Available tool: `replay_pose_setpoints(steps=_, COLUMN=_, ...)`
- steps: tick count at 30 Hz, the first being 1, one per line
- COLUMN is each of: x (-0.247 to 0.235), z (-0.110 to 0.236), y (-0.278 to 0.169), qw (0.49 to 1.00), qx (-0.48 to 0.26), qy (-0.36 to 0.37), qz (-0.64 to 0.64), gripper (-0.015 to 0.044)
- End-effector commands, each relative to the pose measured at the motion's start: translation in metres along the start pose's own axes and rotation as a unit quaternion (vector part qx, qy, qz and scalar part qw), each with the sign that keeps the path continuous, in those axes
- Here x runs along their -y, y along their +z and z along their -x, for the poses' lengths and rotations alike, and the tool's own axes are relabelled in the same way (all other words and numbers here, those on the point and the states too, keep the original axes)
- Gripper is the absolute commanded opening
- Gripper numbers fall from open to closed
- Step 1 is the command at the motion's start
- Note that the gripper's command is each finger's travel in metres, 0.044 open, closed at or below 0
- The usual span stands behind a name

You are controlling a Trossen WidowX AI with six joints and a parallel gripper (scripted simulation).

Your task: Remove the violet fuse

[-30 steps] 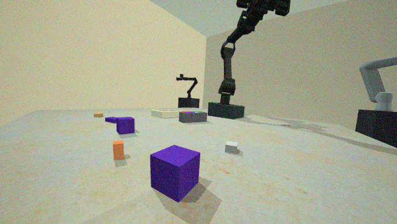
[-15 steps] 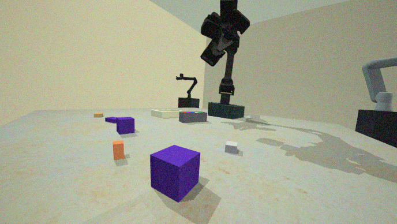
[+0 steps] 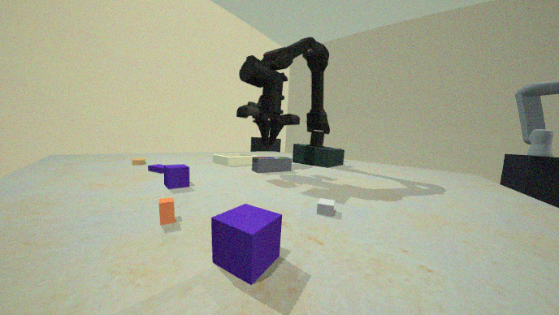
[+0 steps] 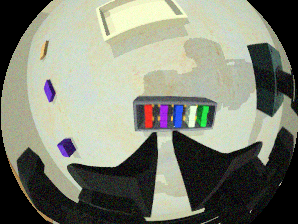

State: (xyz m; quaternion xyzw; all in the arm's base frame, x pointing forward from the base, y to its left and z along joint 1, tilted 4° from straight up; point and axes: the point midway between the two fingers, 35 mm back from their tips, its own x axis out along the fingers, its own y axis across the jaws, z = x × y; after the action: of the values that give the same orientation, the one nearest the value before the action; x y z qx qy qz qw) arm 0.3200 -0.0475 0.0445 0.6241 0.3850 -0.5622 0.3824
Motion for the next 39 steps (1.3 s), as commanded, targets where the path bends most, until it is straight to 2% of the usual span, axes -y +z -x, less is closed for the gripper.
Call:
replay_pose_setpoints(steps=1, x=0.004, z=-0.003, y=0.002, qw=0.999, qx=-0.003, qy=-0.017, qz=-0.03, gripper=0.0072)
replay_pose_setpoints(steps=39, x=0.004, z=-0.034, y=0.006, qw=0.999, qx=-0.003, qy=-0.017, qz=-0.03, gripper=0.0072)
